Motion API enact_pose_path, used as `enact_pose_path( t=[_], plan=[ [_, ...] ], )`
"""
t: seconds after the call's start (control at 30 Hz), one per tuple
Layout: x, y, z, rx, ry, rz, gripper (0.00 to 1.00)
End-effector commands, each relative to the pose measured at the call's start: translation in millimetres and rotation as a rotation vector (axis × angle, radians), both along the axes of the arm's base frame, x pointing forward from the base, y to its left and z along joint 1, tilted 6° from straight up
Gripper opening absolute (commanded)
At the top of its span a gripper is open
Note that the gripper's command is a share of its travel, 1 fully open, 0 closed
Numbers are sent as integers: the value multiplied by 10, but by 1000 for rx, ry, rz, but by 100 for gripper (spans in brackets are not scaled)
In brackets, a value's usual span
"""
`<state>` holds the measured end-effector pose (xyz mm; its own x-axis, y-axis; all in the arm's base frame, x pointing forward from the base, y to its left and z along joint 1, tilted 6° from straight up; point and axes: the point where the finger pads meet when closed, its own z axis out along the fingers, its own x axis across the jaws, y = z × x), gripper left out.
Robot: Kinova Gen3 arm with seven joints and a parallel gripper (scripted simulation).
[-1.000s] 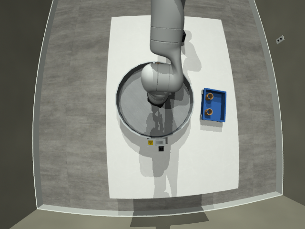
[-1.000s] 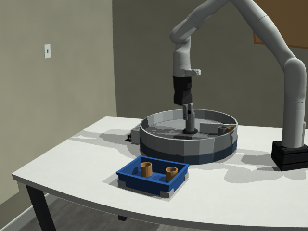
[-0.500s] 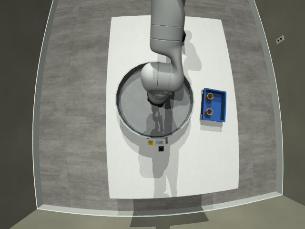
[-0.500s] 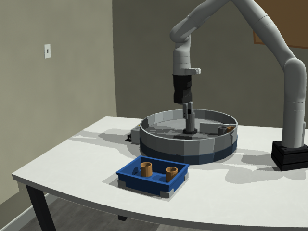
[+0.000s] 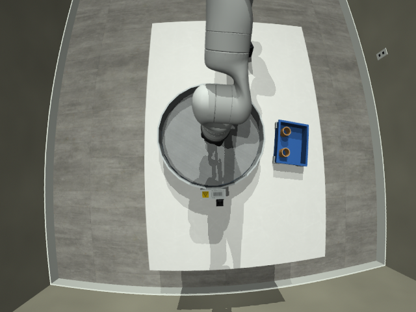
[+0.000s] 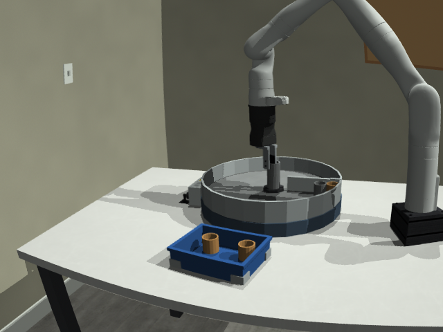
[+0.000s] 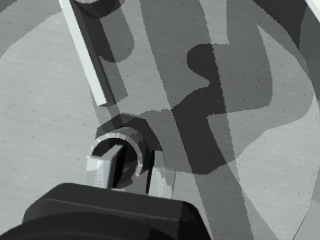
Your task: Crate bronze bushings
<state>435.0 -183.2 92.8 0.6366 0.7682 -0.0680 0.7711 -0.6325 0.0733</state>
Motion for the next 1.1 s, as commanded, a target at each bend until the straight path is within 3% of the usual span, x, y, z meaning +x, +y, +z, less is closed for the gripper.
enact_pose_path(
  t=[0.0, 1.07],
  plan=[
    [7, -1, 12, -1, -3, 0, 47],
    [5, 10, 120, -1, -2, 0, 47]
  ],
)
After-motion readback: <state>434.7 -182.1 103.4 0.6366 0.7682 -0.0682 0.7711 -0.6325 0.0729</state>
